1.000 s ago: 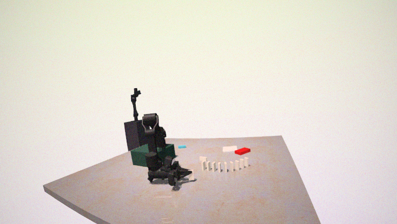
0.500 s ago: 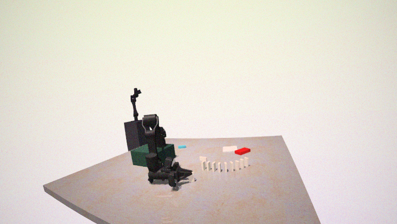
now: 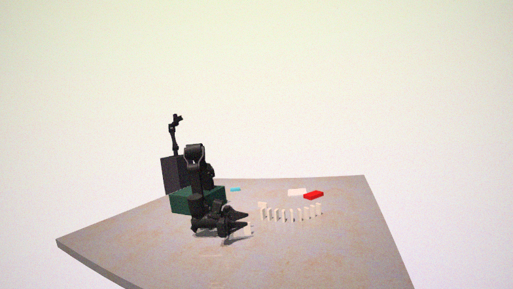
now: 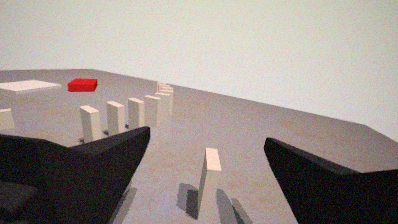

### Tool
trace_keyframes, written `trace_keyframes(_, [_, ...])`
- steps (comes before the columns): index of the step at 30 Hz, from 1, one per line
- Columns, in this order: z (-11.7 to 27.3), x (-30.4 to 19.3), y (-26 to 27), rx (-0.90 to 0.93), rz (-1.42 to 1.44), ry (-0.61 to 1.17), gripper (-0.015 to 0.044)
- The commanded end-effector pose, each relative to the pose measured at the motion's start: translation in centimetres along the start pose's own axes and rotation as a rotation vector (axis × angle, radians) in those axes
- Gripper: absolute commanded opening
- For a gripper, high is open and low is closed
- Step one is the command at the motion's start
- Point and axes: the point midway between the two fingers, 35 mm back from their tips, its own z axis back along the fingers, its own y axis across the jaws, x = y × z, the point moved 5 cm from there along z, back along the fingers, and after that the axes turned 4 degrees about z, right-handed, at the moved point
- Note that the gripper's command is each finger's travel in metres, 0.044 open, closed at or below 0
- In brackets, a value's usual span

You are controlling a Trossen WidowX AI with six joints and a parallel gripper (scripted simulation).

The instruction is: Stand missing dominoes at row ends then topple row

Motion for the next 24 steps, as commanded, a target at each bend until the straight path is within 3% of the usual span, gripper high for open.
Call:
trace_keyframes(1, [0.1, 3.2, -0.5, 0.000, 0.022, -0.002, 0.0440])
trace_keyframes(5, [-0.1, 3.4, -0.7, -0.006, 0.008, 0.000, 0.0440])
trace_keyframes(10, [-3.0, 3.1, -5.0, -0.164, -0.337, 0.097, 0.0440])
trace_keyframes(19, [-8.0, 3.5, -8.3, -0.509, -0.946, 0.470, 0.0440])
trace_keyframes(24, [-9.1, 5.0, -8.2, -0.653, -1.071, 0.628, 0.0440])
